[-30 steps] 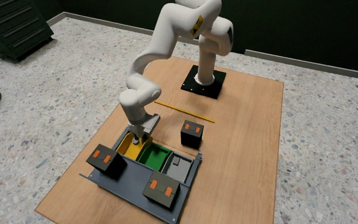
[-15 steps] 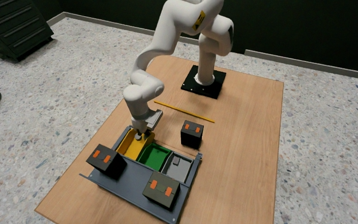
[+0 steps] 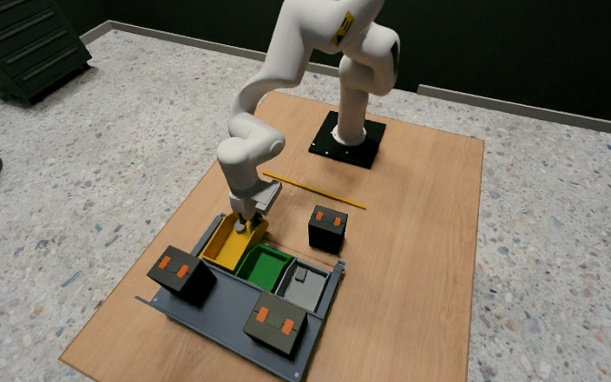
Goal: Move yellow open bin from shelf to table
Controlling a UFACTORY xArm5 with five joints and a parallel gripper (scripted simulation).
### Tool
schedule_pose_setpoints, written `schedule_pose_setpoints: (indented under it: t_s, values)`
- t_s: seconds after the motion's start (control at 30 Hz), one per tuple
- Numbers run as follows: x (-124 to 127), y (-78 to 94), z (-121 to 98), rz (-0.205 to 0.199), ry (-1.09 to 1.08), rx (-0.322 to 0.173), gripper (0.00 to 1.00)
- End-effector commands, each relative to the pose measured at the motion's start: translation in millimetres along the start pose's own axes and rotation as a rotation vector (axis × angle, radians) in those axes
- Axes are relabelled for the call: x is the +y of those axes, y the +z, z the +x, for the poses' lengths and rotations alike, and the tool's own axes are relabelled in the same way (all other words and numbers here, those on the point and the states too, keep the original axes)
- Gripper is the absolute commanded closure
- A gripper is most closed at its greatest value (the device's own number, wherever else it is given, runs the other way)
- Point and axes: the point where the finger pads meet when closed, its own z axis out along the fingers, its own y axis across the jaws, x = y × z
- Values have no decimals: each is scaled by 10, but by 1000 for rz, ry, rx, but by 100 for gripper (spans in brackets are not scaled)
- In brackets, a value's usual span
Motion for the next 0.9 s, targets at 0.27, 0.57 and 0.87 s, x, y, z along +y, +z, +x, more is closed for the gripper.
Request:
schedule_pose_setpoints:
  t_s: [0.27, 0.57, 0.87]
  values:
    - [-181, -15, -4, -5, 0, 2, 100]
    - [-321, -14, -4, -5, 0, 2, 100]
    - [-460, -13, -4, -5, 0, 2, 100]
